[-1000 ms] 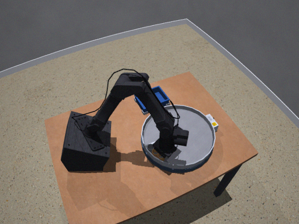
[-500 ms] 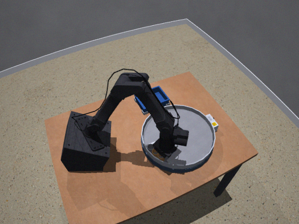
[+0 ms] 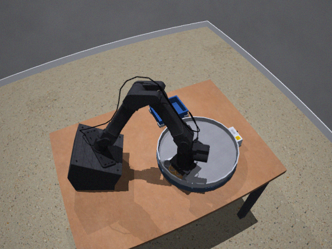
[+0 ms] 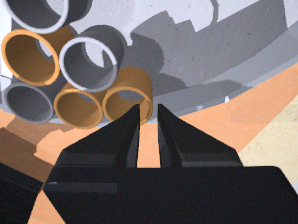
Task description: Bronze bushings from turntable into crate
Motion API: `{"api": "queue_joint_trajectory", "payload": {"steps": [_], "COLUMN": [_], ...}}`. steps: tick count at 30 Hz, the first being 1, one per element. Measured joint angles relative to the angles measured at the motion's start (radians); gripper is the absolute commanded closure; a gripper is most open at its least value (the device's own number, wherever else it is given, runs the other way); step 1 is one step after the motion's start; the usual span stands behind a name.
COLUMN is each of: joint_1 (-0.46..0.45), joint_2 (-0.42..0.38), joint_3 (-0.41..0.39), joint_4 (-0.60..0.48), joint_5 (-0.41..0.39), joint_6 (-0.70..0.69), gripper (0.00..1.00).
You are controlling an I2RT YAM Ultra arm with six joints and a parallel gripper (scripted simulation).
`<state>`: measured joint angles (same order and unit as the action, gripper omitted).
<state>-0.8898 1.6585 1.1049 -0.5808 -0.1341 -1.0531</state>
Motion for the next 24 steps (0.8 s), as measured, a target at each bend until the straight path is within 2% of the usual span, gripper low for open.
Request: {"api": "queue_joint_trajectory", "payload": {"steps": [24], "joint_1": [0.0], "joint_2": [0.0], "joint_3": [-0.01], "joint_4": [0.003], "joint_5": [0.0], "joint_6": [0.0], "gripper": [0.85]}}
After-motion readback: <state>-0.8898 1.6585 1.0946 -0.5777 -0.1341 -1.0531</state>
